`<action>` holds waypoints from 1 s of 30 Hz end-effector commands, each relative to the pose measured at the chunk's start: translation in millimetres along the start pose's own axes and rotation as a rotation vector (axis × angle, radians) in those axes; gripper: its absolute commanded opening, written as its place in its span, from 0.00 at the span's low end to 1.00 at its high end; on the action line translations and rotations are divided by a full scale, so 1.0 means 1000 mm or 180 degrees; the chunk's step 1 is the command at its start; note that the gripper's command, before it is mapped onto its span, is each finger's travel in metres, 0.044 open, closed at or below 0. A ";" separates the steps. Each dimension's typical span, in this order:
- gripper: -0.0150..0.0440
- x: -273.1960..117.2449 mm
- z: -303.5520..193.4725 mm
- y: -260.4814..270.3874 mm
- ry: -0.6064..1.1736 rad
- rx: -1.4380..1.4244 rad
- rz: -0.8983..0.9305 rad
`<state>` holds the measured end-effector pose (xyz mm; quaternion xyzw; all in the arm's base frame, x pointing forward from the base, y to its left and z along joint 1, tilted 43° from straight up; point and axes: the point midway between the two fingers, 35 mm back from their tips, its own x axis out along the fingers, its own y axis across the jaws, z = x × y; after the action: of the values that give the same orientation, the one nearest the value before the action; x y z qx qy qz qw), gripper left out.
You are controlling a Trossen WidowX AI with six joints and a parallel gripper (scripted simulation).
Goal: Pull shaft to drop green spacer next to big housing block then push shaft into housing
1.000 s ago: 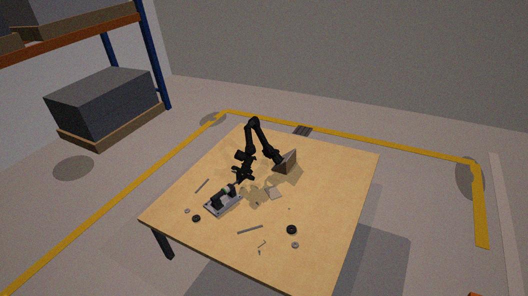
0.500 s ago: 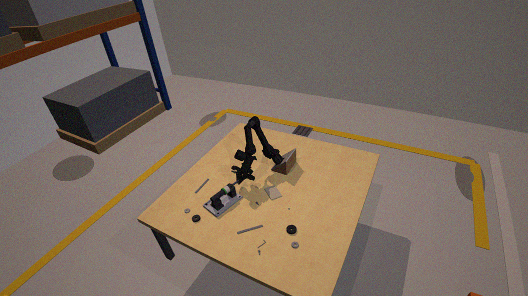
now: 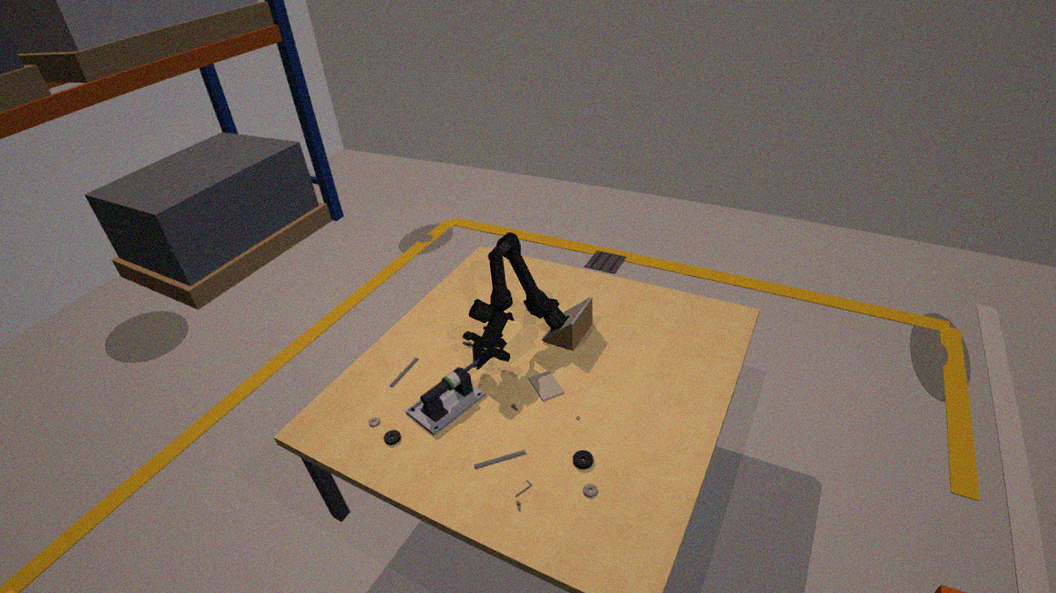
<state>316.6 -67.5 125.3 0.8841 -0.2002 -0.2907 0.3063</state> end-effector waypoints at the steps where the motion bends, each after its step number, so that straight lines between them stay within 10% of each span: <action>1: 0.25 0.000 0.001 0.000 -0.0001 0.0010 -0.0003; 30: 0.25 -0.002 0.003 0.000 -0.0001 0.0009 -0.0003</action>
<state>313.8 -67.3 124.8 0.8841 -0.2001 -0.2908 0.3063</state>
